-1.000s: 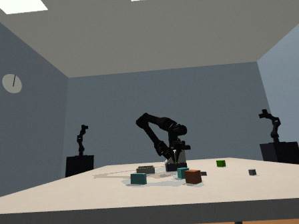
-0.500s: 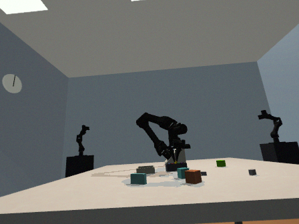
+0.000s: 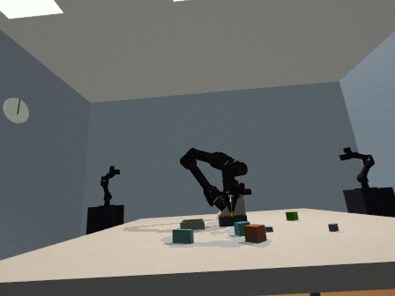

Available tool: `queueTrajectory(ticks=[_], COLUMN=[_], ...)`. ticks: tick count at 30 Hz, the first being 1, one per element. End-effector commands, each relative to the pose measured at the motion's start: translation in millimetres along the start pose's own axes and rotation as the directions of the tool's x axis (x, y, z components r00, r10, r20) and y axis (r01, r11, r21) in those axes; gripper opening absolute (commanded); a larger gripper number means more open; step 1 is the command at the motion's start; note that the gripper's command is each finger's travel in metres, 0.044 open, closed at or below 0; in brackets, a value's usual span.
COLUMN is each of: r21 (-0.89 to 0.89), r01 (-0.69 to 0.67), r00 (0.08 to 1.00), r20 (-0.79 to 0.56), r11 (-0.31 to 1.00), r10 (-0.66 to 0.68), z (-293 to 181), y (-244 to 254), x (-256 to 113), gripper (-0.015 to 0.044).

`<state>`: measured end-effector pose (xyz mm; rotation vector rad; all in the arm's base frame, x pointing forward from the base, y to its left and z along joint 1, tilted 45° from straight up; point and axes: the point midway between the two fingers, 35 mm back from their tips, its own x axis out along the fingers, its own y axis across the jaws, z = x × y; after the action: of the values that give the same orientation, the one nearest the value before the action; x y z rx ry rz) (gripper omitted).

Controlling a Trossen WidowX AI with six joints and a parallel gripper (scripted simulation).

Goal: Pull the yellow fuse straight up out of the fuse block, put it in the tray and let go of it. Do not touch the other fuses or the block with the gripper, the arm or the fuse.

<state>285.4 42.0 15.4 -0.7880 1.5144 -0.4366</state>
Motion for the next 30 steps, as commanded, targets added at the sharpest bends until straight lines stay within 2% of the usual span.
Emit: queueTrajectory(ticks=[1,30], r21=[0.007,0.005], r01=[-0.005,-0.004], r00=[1.0,1.0], r20=[0.008,0.007], r11=[1.0,1.0], r10=[0.005,0.003], z=[1.0,0.4], y=[-0.1,-0.2], x=[-4.9,-19.1], gripper=[0.0,0.0])
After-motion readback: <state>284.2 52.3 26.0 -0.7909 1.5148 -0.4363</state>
